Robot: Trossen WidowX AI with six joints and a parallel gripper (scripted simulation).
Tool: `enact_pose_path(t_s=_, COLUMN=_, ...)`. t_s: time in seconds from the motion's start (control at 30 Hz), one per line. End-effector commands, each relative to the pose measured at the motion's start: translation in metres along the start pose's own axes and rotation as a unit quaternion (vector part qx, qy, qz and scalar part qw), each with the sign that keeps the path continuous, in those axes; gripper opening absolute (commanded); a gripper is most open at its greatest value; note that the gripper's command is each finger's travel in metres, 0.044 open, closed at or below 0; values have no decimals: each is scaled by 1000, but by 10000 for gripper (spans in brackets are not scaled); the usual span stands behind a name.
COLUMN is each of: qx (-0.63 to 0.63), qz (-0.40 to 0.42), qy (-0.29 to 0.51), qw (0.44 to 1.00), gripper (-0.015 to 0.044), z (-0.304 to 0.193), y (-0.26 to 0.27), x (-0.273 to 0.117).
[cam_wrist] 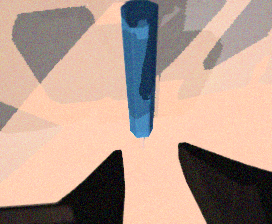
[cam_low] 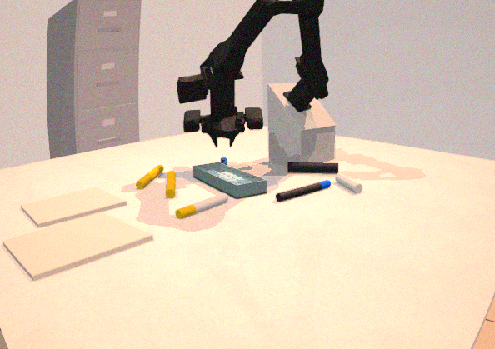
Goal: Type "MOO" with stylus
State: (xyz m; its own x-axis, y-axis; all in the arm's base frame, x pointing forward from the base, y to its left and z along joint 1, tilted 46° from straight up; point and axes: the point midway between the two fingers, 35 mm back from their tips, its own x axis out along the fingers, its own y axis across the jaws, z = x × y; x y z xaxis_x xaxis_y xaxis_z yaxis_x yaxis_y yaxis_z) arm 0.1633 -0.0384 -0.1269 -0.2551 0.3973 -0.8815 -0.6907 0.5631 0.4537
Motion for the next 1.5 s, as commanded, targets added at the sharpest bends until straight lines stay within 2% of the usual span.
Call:
enact_pose_path(t_s=0.0, qx=2, qz=0, qy=-2, qw=1000, gripper=150, z=2, y=0, x=3)
enact_pose_path(t_s=1.47, qx=2, qz=1, qy=-3, qw=1000, gripper=150, z=22, y=1, x=36)
